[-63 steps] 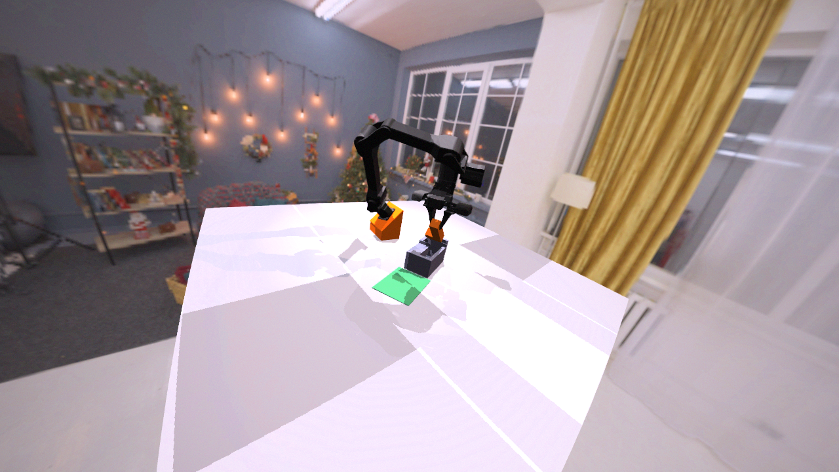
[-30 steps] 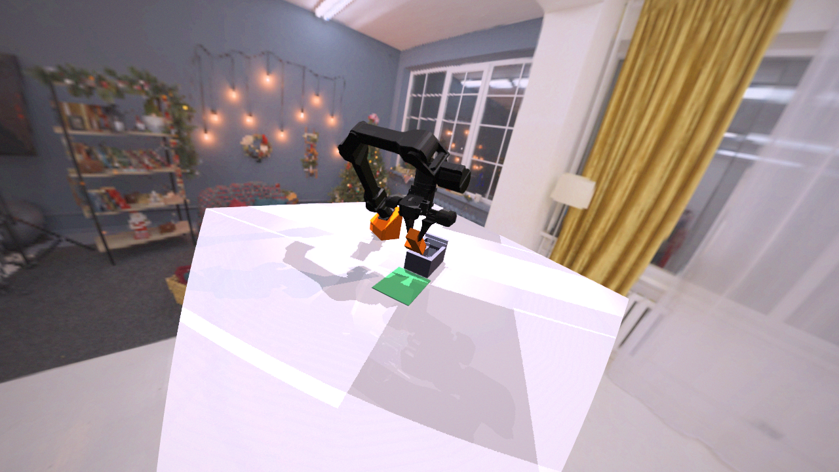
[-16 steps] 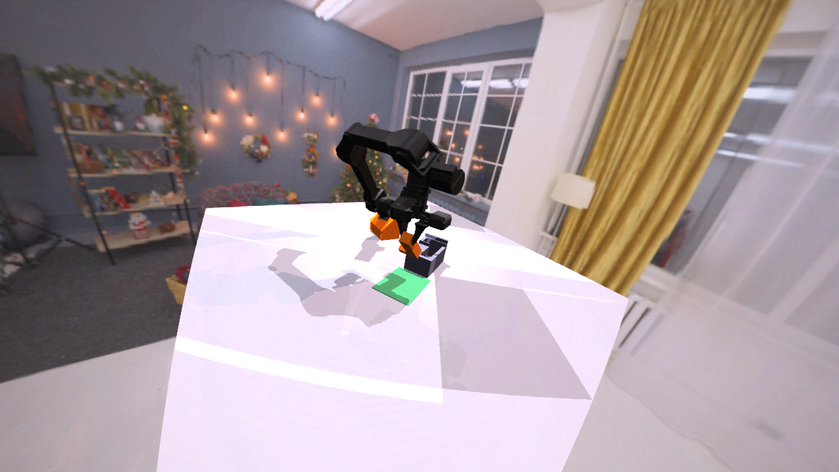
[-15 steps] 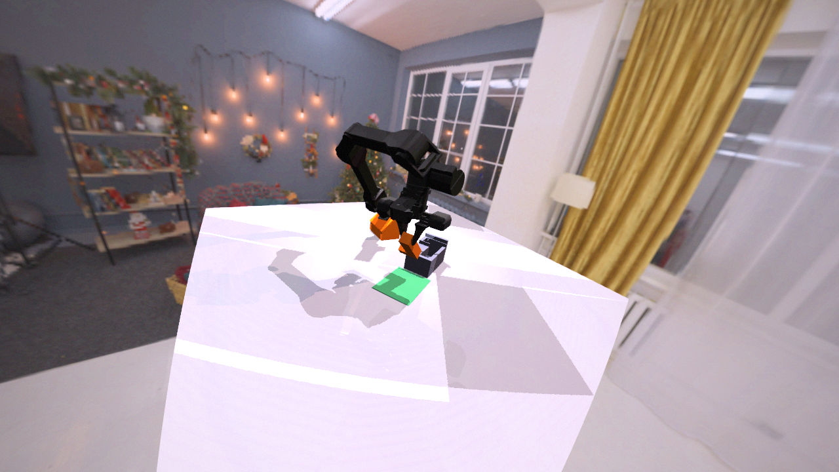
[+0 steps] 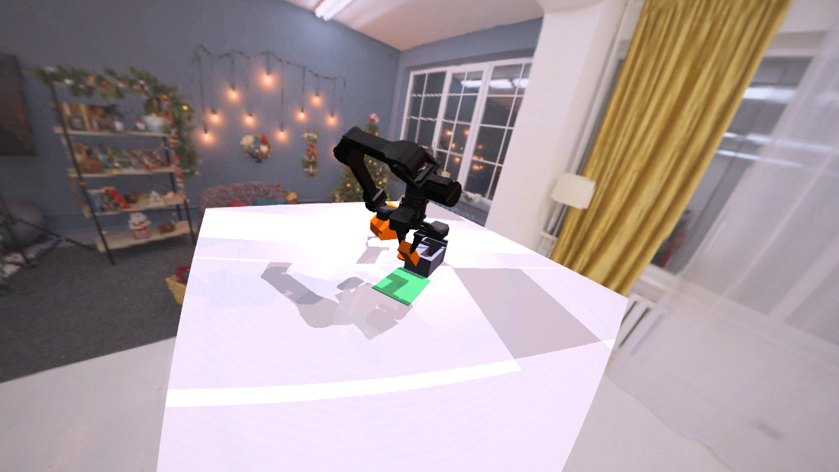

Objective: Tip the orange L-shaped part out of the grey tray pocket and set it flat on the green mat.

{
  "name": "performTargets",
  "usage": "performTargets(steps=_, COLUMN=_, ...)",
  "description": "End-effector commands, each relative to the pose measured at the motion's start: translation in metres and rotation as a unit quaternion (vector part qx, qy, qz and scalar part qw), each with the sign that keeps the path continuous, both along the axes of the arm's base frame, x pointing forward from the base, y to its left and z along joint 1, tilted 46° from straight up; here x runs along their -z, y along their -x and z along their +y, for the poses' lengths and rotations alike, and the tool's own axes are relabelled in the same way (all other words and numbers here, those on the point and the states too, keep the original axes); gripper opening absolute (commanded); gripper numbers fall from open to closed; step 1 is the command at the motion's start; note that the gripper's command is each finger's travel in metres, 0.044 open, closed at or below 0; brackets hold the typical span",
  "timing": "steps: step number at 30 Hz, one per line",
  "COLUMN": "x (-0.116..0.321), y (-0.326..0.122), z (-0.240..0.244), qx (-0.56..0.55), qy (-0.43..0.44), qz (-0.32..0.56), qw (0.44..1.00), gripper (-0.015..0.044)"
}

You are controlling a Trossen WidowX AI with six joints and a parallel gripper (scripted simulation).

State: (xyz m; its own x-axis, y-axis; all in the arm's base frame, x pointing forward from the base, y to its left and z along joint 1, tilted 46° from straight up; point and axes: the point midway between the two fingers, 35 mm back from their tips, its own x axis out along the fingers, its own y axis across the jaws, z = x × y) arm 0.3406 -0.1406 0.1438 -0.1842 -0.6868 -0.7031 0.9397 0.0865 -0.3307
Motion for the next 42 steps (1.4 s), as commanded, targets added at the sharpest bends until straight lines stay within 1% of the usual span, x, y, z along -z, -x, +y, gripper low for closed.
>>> performTargets(steps=1, x=0.002, y=0.001, z=-0.005, qx=-0.002, qy=0.003, qz=-0.001, qw=1.000, gripper=0.0000)
performTargets(steps=30, x=0.033, y=0.010, z=-0.036, qx=-0.002, qy=0.004, qz=-0.001, qw=1.000, gripper=0.0000)
performTargets(steps=37, x=0.035, y=0.010, z=-0.036, qx=0.000, qy=0.001, qz=-0.001, qw=1.000, gripper=0.0000)
performTargets(steps=42, x=0.035, y=0.010, z=-0.036, qx=0.000, qy=0.001, qz=-0.001, qw=1.000, gripper=0.0131)
